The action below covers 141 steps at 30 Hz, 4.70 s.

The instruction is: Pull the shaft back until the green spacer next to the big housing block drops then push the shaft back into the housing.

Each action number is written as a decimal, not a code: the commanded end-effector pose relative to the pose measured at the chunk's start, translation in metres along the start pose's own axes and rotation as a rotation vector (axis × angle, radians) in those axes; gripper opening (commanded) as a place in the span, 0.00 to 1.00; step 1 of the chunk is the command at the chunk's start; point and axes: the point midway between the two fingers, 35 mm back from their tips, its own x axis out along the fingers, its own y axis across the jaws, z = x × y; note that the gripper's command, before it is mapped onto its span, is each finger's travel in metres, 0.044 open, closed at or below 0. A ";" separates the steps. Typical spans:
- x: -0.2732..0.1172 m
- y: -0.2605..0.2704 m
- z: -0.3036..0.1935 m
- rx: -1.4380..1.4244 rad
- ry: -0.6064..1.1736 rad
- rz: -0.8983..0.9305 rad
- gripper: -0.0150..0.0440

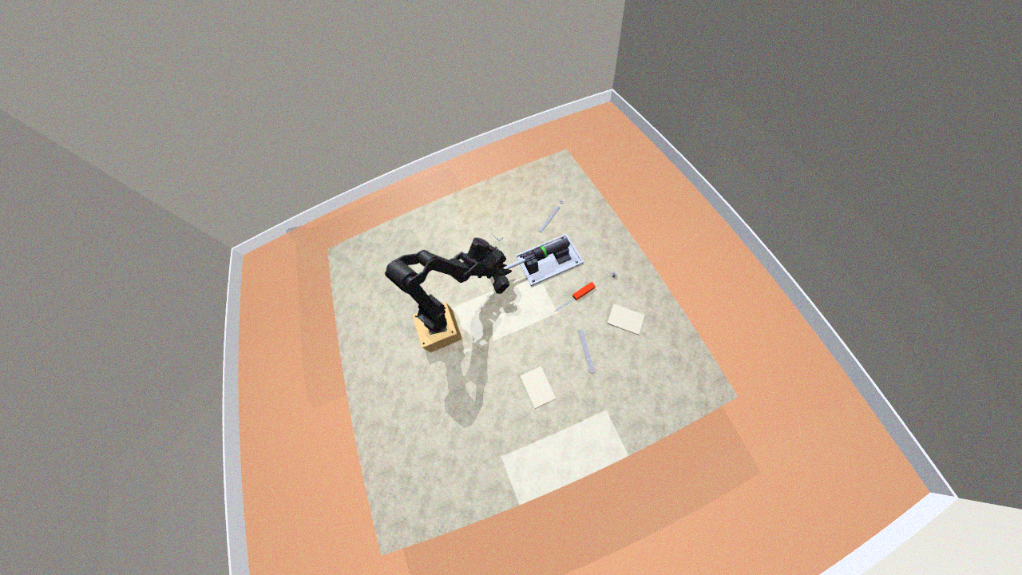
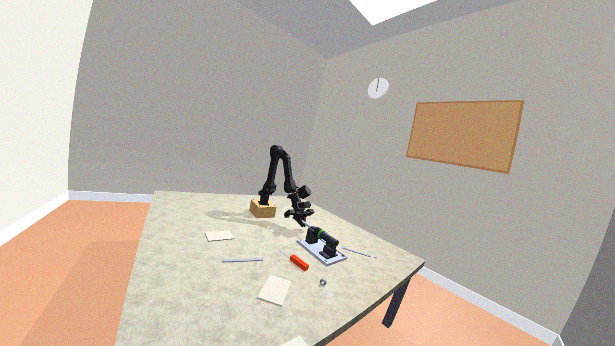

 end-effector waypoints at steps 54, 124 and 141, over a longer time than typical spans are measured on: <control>-0.005 -0.001 -0.005 0.004 0.001 -0.003 0.25; -0.010 -0.001 -0.011 0.004 0.002 -0.002 0.25; -0.011 -0.001 -0.012 0.004 0.002 -0.002 0.25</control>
